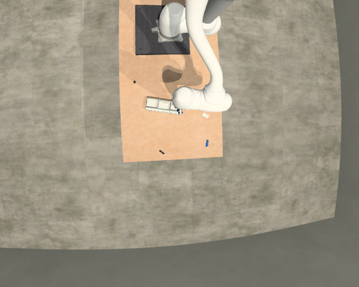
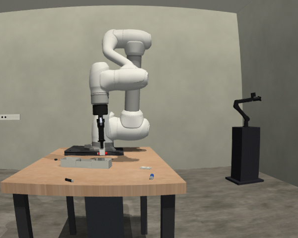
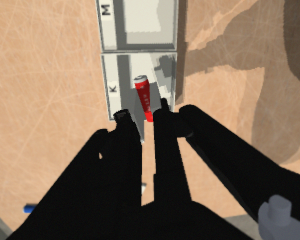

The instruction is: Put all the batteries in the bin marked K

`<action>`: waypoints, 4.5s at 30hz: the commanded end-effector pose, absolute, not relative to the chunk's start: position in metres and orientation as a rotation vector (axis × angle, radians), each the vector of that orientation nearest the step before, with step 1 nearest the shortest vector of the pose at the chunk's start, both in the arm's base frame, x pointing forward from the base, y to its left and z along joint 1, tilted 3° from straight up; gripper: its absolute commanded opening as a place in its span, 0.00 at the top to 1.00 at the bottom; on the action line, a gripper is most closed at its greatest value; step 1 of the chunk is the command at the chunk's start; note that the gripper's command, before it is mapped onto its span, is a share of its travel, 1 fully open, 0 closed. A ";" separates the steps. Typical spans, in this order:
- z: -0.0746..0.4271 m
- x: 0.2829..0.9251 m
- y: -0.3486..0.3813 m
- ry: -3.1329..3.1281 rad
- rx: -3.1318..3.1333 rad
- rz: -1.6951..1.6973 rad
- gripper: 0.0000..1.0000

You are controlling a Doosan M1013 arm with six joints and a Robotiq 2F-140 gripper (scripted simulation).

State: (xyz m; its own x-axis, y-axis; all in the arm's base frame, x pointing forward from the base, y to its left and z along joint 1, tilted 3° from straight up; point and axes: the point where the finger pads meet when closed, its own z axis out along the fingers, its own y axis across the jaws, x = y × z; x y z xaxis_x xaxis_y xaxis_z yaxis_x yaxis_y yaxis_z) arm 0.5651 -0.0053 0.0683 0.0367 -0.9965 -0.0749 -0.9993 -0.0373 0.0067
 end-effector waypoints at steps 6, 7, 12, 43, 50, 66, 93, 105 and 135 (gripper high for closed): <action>0.069 0.565 -0.006 2.452 -1.935 0.075 0.85; 0.069 0.565 -0.006 2.452 -1.935 0.075 0.85; 0.069 0.565 -0.005 2.451 -1.935 0.075 0.85; 0.033 0.565 -0.003 2.452 -1.935 0.075 0.85; 0.025 0.565 -0.003 2.452 -1.936 0.075 0.85; 0.025 0.565 -0.003 2.452 -1.935 0.075 0.74; 0.042 0.565 -0.004 2.452 -1.935 0.075 0.74; 0.066 0.566 -0.005 2.452 -1.935 0.075 0.74; 0.078 0.695 0.085 1.604 -2.665 0.049 0.74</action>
